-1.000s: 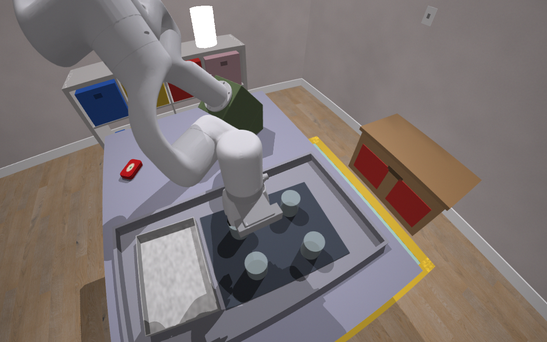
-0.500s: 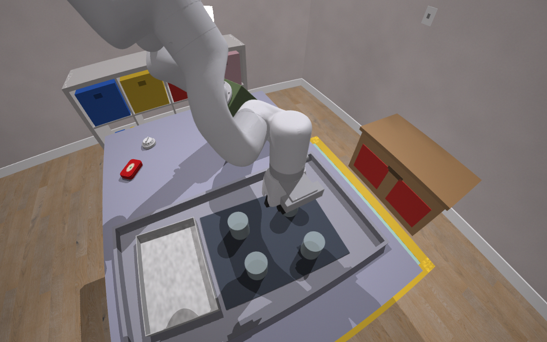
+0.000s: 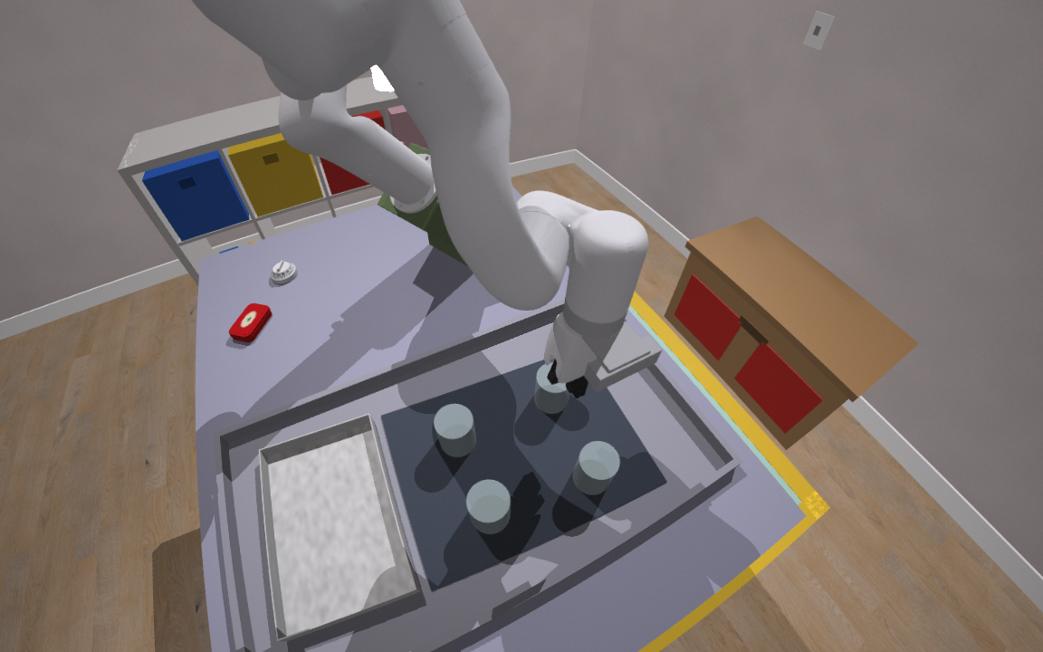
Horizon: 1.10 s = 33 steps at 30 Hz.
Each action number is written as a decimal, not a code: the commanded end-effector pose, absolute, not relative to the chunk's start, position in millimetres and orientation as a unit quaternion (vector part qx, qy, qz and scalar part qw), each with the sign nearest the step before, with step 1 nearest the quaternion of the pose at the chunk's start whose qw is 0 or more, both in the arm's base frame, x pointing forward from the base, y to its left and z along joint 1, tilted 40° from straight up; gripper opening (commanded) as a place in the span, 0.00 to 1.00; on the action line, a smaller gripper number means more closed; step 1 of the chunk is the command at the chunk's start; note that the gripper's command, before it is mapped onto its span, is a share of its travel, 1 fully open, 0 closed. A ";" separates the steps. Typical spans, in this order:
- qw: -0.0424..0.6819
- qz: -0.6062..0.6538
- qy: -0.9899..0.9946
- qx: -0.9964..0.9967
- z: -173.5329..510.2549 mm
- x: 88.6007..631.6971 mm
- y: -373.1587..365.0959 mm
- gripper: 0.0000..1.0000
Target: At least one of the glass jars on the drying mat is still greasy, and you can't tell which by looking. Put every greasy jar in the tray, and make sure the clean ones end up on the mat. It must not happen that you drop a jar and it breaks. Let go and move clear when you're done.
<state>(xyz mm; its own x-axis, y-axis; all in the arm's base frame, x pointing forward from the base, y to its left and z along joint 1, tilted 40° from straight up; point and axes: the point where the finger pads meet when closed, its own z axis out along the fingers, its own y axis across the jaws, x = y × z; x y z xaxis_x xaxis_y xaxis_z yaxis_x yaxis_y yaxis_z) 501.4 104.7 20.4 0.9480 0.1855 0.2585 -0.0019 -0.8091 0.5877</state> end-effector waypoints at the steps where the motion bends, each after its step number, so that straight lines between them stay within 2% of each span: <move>1: 0.304 0.155 0.050 0.939 3.4 510.0 96.5 0.00; 12: 0.304 0.155 0.050 0.939 -29.5 523.8 72.7 0.00; 33: 0.304 0.155 0.050 0.939 -30.6 520.0 71.9 0.00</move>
